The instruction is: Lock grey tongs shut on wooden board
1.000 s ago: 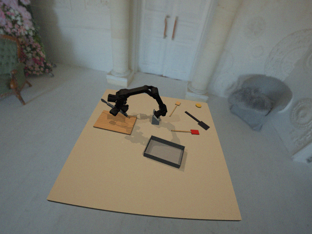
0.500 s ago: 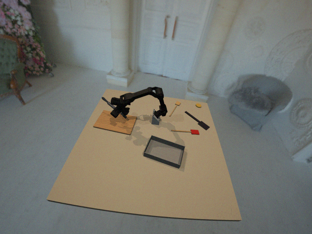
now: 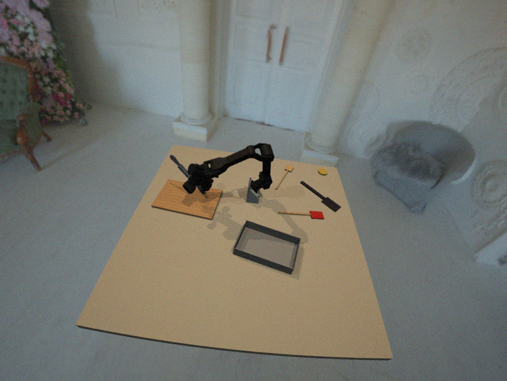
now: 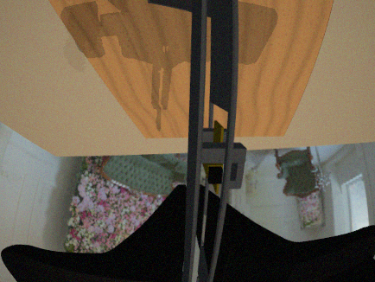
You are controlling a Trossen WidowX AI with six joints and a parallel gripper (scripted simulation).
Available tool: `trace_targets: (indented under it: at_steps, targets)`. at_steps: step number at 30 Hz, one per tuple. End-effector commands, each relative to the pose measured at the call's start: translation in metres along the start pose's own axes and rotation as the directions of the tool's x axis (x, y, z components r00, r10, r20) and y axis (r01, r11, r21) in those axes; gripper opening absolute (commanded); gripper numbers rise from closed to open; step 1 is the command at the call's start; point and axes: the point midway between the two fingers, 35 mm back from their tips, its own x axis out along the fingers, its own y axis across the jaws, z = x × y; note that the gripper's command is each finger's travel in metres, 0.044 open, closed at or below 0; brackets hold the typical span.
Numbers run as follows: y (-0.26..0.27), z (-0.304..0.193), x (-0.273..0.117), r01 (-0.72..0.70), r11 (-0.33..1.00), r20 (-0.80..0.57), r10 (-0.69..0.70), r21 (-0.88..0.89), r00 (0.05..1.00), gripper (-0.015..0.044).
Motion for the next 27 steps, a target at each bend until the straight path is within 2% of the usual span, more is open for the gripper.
trace_targets:
  at_steps: [1,20,27]
  targets:
    - [0.001,-0.002,-0.008,0.009,1.0,-0.09,-0.008,0.018,0.996,-0.015]
    - [0.014,0.012,-0.034,0.063,0.996,-0.371,-0.033,0.07,0.928,-0.015]
    - [0.015,0.013,-0.036,0.066,0.995,-0.38,-0.034,0.072,0.924,-0.015]
